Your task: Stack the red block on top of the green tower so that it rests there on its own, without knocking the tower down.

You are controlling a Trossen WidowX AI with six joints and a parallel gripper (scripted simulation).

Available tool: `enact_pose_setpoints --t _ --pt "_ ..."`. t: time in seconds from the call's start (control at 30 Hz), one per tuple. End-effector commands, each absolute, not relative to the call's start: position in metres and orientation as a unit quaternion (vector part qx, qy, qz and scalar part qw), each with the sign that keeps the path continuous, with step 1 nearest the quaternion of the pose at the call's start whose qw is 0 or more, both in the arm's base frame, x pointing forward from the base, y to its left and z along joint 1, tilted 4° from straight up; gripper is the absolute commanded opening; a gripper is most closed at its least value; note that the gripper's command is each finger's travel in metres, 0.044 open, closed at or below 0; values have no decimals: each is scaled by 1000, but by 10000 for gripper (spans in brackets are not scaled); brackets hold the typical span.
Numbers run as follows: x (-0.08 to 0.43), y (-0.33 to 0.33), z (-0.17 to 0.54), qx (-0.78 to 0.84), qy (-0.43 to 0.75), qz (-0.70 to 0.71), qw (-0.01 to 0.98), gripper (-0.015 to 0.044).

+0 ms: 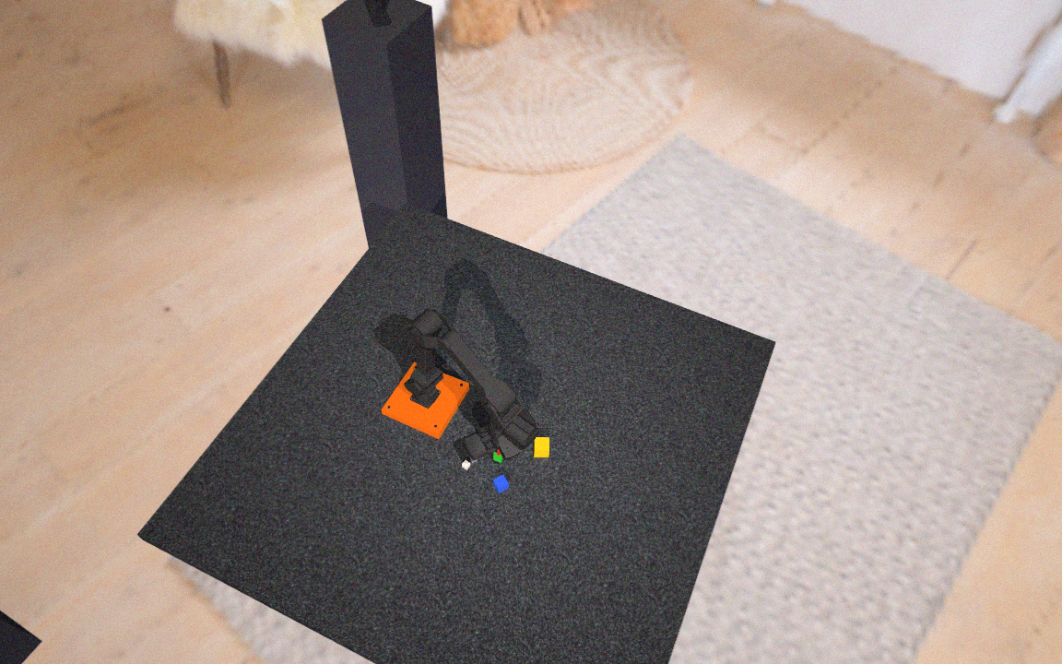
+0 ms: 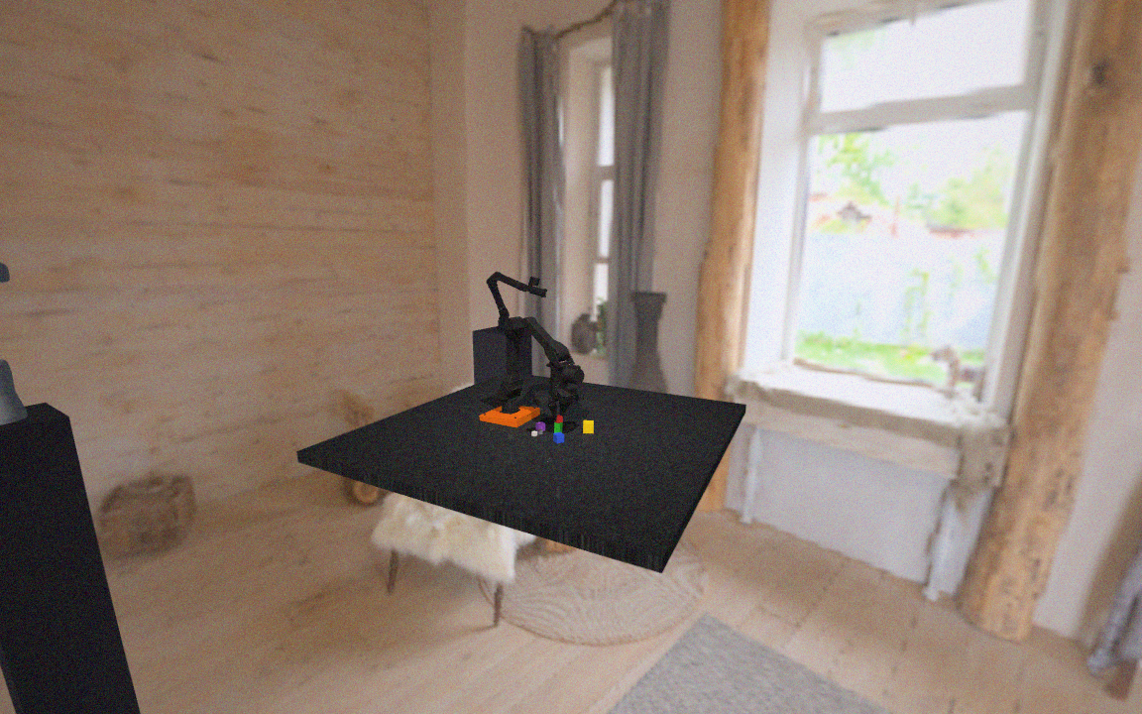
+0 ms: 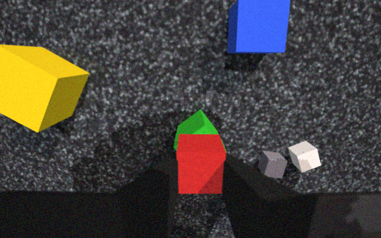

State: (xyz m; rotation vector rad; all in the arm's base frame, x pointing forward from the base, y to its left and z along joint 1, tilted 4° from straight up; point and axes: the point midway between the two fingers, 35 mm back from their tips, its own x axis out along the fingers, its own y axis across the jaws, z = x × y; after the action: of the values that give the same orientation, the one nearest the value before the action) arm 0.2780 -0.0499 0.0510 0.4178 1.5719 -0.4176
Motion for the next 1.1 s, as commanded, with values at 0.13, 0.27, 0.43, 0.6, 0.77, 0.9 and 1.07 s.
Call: enact_pose_setpoints --t 0.13,0.27,0.43,0.6,0.77,0.9,1.07 --pt "277 -50 50 183 698 -185 668 0" --pt "277 -50 50 183 698 -185 668 0" --pt "277 -50 49 183 698 -185 668 0" --pt "277 -50 50 183 698 -185 668 0" --pt "277 -50 50 185 698 -185 667 79" --pt "277 -50 50 185 698 -185 667 184" --pt "277 -50 50 185 698 -185 667 315"
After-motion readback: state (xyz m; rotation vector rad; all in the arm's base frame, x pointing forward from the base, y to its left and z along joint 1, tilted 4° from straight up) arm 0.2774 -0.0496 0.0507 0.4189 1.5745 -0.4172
